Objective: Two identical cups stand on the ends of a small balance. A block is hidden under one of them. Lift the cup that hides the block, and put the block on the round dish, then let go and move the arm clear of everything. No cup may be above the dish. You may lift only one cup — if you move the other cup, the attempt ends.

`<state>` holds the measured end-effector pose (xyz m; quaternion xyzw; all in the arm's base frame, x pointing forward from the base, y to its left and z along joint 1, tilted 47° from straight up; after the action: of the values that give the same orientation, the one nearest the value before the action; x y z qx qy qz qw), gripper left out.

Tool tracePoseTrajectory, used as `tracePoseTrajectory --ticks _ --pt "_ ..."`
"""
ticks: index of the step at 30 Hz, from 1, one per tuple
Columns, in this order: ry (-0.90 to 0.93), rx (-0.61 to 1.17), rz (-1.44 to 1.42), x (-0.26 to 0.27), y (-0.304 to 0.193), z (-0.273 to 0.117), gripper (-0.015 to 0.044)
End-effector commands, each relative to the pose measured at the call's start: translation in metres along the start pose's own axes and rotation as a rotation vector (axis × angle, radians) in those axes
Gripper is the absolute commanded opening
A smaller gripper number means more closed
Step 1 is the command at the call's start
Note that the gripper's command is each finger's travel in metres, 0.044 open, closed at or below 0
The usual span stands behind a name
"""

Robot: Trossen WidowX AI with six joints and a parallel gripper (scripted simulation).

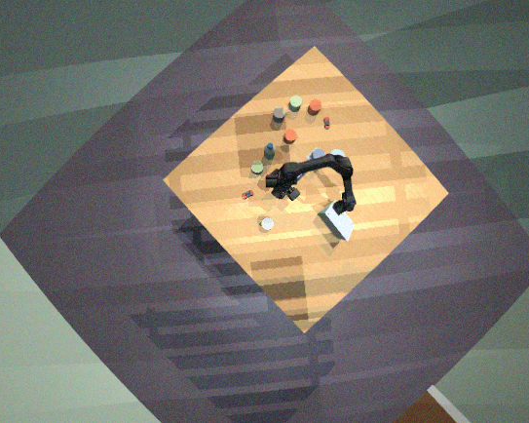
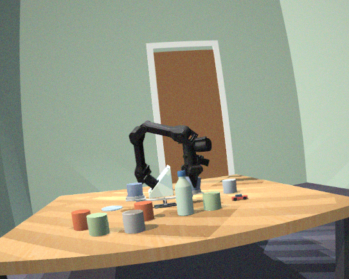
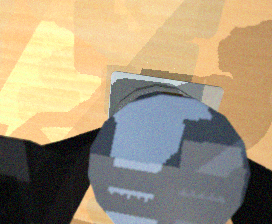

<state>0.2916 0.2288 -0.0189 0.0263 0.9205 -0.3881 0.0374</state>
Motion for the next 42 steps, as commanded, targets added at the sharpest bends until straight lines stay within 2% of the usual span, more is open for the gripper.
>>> tracePoseTrajectory --ticks 1,42 --pt "-0.012 -0.014 0.008 -0.001 0.003 -0.01 0.0" --pt "-0.024 -0.025 -0.012 0.0 0.002 -0.064 0.0"
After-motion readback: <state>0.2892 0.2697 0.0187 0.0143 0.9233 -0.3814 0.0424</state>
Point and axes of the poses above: the point midway between the two fingers, 35 mm back from their tips, its own z axis out along the fingers, its own x axis across the jaws, y = z × x, the point moved 9 cm from there along -z, back along the fingers, and after that the axes turned 10 degrees about z, right-handed, at the moved point
